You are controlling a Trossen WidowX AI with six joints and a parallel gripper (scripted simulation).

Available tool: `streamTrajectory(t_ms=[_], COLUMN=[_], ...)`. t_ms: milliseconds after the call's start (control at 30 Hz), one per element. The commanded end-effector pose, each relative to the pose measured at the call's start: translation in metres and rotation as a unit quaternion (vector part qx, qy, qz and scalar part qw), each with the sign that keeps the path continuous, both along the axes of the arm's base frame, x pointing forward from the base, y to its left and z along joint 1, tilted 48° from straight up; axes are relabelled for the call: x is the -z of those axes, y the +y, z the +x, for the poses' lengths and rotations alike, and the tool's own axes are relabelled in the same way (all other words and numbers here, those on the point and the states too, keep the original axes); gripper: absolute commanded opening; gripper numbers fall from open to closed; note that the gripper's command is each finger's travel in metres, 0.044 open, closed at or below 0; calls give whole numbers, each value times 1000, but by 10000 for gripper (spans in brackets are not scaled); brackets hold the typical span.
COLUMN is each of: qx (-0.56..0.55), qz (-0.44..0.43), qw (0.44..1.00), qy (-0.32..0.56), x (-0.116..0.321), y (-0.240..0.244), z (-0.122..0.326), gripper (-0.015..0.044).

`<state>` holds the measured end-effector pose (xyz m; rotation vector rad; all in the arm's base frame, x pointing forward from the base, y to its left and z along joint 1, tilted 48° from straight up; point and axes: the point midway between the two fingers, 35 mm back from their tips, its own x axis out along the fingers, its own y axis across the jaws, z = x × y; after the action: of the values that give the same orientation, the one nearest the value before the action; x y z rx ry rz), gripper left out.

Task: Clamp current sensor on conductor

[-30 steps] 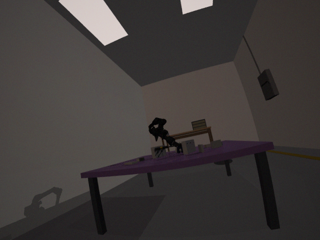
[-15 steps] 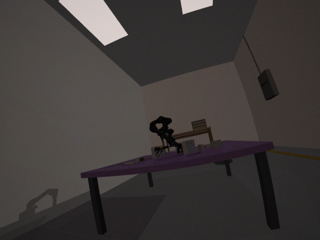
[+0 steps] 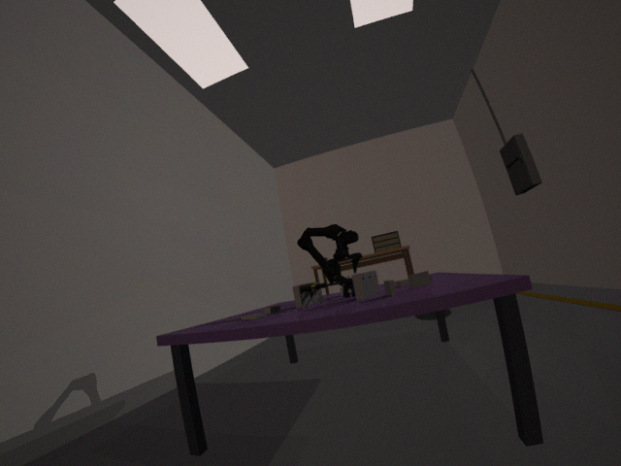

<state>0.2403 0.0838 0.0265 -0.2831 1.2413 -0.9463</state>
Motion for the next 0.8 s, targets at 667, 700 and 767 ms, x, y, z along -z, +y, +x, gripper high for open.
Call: streamTrajectory(t_ms=[667, 700, 767], qx=[5, 5, 5], qz=[4, 4, 4], qw=[1000, 1000, 1000], qy=[0, 0, 0], x=[29, 30, 32], y=[-24, -25, -27], z=[1, 1, 1], gripper=[440, 440, 440])
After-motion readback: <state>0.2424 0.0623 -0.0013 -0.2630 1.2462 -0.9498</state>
